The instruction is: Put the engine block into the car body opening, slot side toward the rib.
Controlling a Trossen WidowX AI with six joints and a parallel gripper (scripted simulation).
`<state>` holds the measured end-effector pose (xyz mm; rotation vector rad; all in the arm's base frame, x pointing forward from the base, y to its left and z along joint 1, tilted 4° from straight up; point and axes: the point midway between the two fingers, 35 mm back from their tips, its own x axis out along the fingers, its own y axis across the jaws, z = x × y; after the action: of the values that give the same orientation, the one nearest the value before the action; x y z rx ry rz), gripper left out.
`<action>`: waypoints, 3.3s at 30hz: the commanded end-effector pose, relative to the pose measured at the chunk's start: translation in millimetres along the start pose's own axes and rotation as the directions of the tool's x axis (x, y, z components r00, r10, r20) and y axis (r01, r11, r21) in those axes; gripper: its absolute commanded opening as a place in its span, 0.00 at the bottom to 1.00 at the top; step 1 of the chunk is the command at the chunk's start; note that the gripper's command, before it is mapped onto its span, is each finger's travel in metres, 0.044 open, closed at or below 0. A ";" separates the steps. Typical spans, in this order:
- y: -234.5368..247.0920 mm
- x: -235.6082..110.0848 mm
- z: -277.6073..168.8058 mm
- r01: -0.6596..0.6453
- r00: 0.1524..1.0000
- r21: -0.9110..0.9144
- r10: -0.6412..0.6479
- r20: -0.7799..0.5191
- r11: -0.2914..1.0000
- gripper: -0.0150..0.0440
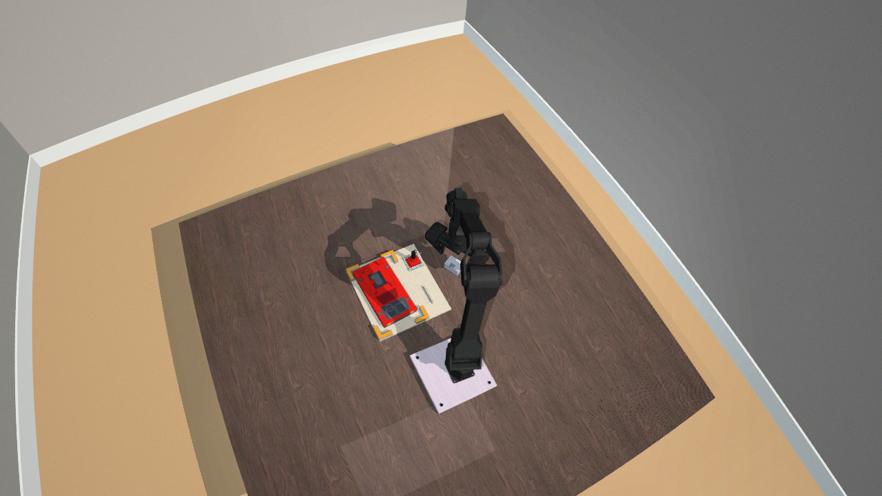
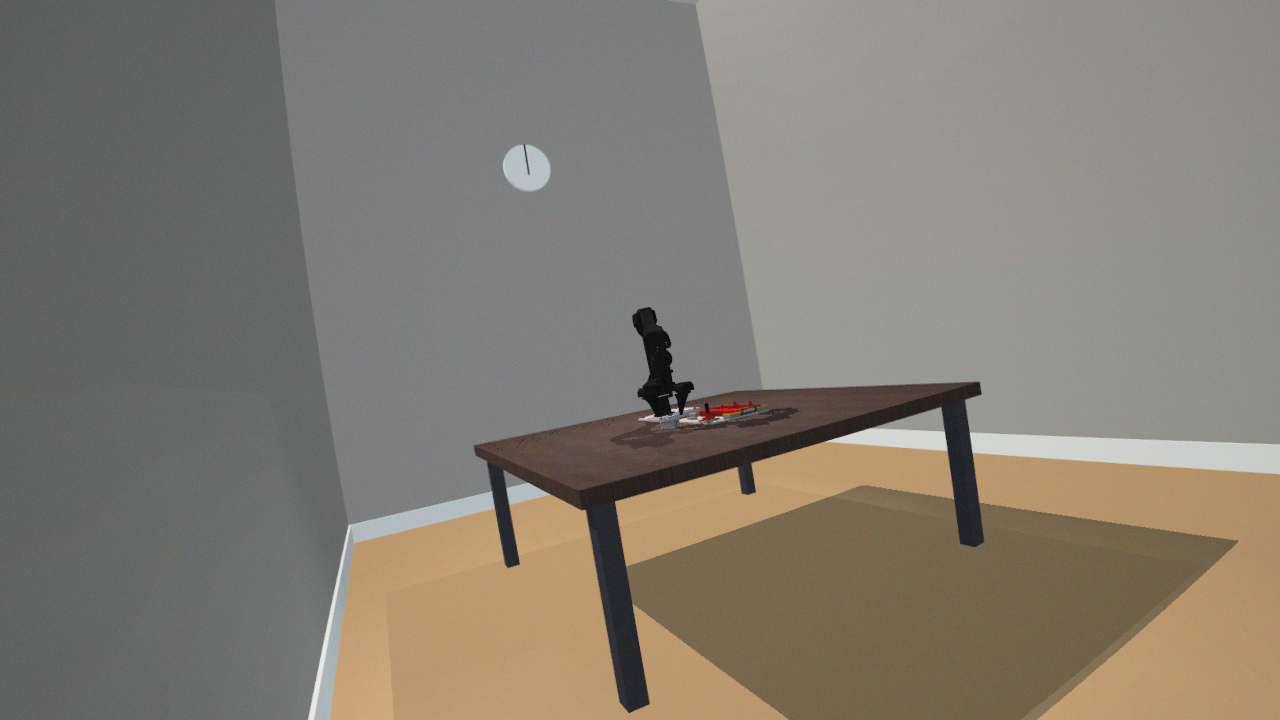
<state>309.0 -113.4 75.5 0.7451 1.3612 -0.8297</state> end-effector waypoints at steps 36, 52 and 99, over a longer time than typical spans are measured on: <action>0.4 21.0 0.8 0.004 1.000 0.003 -0.004 0.000 1.000 0.34; 4.7 -28.6 1.0 0.003 1.000 0.003 -0.003 0.000 1.000 0.25; -7.0 -78.7 -4.8 0.013 0.955 -0.003 -0.012 0.296 1.000 0.25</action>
<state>299.6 -109.6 153.4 0.6173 1.1714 -0.8908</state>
